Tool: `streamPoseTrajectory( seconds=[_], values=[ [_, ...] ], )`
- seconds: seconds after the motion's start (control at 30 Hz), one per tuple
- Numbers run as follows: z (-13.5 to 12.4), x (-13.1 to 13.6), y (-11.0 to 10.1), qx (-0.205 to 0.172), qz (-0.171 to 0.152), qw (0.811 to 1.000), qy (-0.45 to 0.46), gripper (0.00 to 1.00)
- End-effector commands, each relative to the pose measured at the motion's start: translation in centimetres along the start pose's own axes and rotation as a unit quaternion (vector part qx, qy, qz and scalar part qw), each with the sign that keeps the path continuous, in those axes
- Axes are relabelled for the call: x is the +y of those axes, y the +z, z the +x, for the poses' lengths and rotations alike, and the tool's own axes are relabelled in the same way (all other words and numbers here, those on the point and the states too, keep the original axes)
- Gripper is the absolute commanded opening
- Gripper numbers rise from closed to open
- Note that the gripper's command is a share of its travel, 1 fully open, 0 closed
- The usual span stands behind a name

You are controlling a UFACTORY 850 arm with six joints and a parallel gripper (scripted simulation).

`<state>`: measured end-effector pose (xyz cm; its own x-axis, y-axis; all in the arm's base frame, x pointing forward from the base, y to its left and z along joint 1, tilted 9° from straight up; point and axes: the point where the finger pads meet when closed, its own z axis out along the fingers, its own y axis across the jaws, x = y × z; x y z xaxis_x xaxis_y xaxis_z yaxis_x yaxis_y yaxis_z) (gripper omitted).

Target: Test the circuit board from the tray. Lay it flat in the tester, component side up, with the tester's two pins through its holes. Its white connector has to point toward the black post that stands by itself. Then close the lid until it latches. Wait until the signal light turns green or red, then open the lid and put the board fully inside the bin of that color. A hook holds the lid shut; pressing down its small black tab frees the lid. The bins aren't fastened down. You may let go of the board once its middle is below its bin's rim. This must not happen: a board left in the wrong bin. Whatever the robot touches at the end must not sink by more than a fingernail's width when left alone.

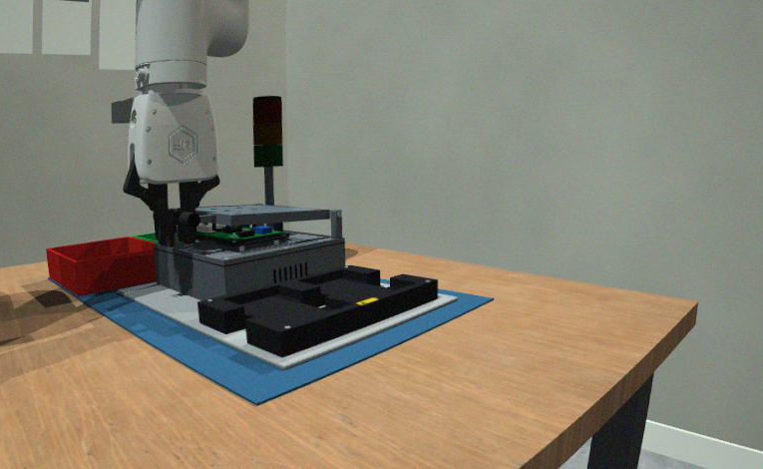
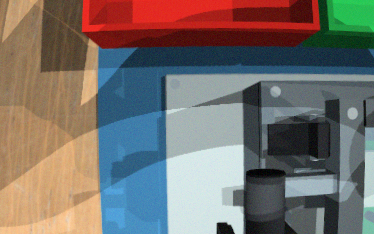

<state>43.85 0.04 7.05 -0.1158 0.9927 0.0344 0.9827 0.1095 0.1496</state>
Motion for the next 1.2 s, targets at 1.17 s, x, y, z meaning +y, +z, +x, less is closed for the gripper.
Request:
streamPoseTrajectory(
  seconds=[1.17],
  values=[
    [0.0,0.1,-2.0,0.0,-0.001,1.0,0.0,0.24]
  ],
)
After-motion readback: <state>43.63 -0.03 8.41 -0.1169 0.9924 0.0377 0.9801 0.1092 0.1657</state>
